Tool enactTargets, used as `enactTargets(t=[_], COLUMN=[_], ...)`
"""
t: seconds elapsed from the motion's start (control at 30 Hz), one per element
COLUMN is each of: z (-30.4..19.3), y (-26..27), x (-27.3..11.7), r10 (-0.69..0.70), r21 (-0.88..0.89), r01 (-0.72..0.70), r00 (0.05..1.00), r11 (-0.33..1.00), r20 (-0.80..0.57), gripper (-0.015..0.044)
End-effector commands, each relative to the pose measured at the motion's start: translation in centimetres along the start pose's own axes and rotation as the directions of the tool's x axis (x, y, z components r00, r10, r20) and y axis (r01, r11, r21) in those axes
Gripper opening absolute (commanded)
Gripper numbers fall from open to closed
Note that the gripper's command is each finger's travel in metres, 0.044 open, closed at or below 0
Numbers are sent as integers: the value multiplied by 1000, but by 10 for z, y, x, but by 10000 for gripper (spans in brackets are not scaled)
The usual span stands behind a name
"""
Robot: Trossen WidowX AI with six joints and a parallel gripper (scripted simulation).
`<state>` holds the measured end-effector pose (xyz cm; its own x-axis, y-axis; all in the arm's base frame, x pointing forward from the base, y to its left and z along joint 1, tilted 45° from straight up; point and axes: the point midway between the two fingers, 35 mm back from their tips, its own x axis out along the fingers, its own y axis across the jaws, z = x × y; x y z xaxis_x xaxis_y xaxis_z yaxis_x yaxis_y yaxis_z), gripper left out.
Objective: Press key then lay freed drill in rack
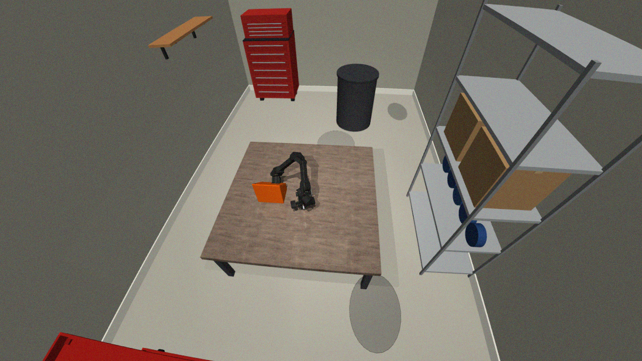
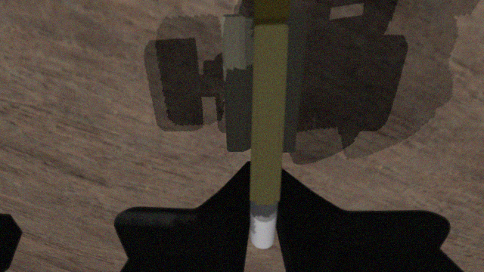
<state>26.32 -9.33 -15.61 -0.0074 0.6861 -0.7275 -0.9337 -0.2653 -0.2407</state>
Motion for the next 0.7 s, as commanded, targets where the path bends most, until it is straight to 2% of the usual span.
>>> enactTargets(t=[0.0, 0.67], z=[1, 1], y=[1, -1], x=[5, 25], r10=[-3, -3], r21=[10, 10], r01=[3, 3], r00=[1000, 1000], r11=[1000, 1000], r20=[8, 9], gripper=[0, 0])
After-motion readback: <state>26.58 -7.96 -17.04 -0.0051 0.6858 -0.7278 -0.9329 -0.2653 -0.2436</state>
